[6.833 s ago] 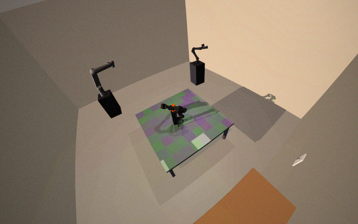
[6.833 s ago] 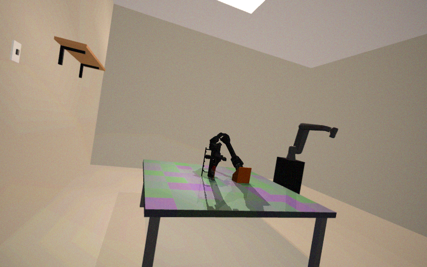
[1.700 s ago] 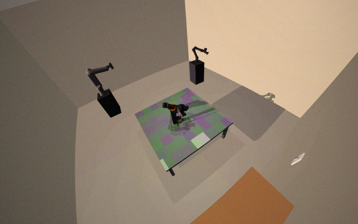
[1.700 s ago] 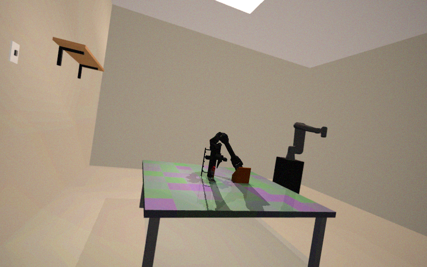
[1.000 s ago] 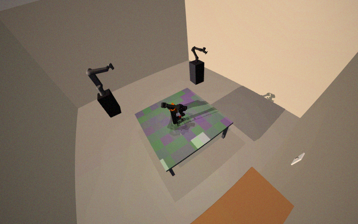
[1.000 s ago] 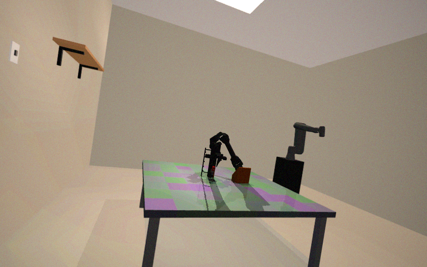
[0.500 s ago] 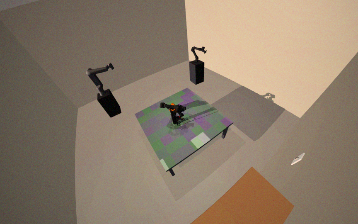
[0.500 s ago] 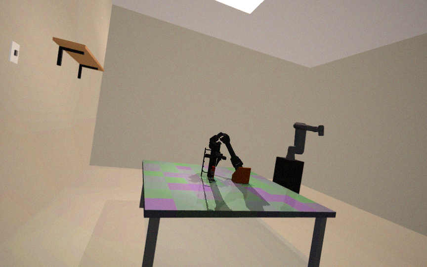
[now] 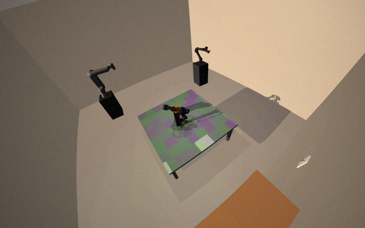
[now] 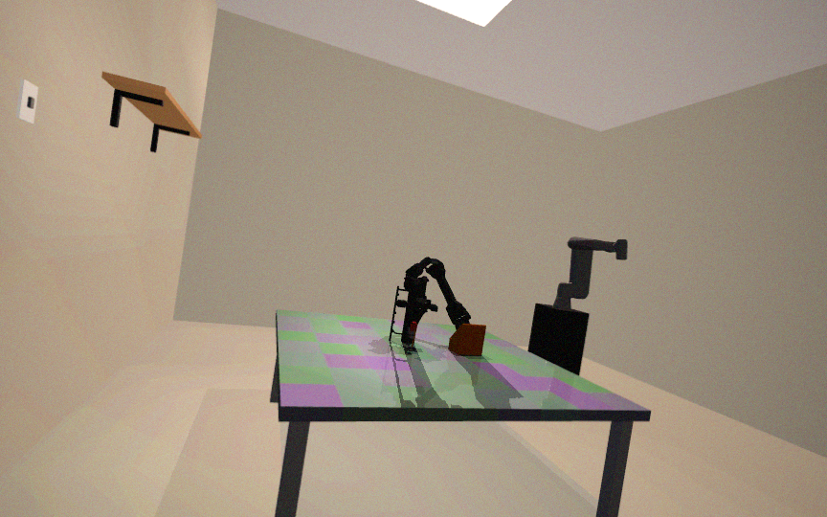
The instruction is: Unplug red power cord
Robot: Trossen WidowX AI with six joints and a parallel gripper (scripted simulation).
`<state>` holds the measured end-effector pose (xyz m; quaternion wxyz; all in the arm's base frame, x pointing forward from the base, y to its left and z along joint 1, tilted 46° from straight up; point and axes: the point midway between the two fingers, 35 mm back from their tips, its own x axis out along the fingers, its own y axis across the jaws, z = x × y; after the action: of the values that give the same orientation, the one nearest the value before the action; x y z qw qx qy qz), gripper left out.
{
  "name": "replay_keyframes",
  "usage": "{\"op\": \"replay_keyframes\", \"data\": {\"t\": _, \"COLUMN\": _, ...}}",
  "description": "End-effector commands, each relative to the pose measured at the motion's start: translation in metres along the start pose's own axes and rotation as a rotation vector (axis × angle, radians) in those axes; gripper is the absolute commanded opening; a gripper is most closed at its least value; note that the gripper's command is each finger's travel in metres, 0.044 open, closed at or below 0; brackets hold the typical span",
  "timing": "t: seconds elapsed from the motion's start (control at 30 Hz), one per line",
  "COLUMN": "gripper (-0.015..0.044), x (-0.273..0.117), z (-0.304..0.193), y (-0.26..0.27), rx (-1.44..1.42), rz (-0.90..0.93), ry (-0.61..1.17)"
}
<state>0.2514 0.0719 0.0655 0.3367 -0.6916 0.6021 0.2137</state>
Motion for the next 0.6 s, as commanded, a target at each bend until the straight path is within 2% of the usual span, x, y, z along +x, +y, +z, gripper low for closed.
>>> {"op": "replay_keyframes", "data": {"t": 0.0, "gripper": 0.0061, "x": 0.000, "z": 0.000, "y": 0.000, "rx": -0.002, "rz": 0.002, "ry": 0.000}}
{"op": "replay_keyframes", "data": {"t": 0.2, "gripper": 0.0021, "x": 0.000, "z": 0.000, "y": 0.000, "rx": -0.002, "rz": 0.002, "ry": 0.000}}
{"op": "replay_keyframes", "data": {"t": 0.23, "gripper": 0.0000, "x": 0.000, "z": 0.000, "y": 0.000, "rx": -0.002, "rz": 0.002, "ry": 0.000}}
{"op": "replay_keyframes", "data": {"t": 0.57, "gripper": 0.0000, "x": -0.001, "z": 0.013, "y": -0.001, "rx": -0.002, "rz": 0.001, "ry": -0.001}}
